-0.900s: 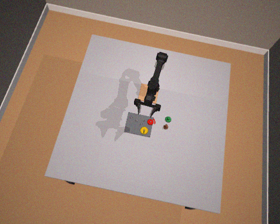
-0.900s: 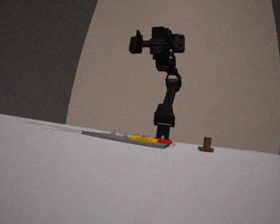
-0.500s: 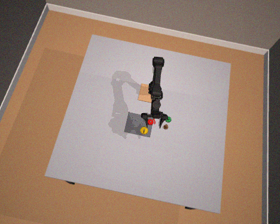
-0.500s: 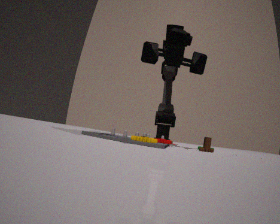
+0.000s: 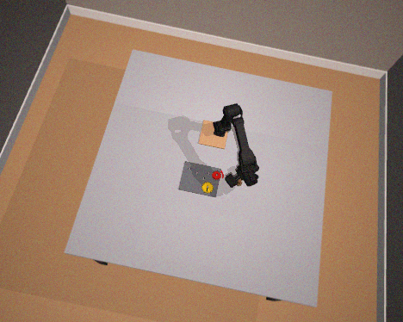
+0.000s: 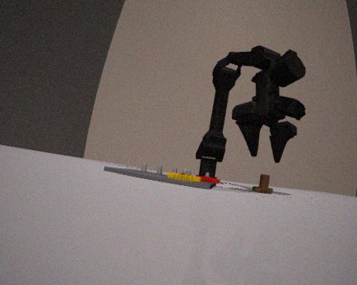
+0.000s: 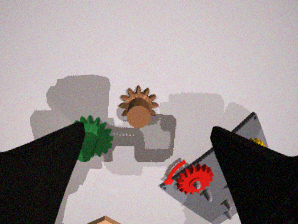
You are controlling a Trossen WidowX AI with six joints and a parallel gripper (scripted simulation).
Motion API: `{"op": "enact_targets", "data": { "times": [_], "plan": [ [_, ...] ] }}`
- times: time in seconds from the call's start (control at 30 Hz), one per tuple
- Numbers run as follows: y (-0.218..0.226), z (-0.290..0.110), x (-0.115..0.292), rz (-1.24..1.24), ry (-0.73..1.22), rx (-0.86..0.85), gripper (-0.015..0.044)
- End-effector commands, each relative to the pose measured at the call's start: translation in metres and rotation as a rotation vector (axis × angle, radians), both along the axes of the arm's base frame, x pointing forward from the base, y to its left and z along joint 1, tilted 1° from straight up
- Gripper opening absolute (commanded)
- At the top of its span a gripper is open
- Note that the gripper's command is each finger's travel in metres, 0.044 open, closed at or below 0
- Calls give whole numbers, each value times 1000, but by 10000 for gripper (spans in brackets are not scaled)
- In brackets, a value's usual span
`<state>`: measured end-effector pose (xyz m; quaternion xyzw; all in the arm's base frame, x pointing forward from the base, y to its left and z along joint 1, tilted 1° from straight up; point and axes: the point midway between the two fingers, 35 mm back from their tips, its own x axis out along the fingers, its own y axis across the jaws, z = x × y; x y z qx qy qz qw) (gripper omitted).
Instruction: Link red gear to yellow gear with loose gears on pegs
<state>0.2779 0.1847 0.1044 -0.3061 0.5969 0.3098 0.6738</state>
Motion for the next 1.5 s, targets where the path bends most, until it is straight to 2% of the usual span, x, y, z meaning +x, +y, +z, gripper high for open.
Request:
{"op": "enact_targets", "data": {
  "times": [0.0, 1.2, 1.47],
  "plan": [
    [3, -4, -7, 47, 56, -53, 440],
    [4, -46, -4, 47, 56, -53, 440],
    [4, -46, -4, 47, 56, -53, 230]
  ]
}}
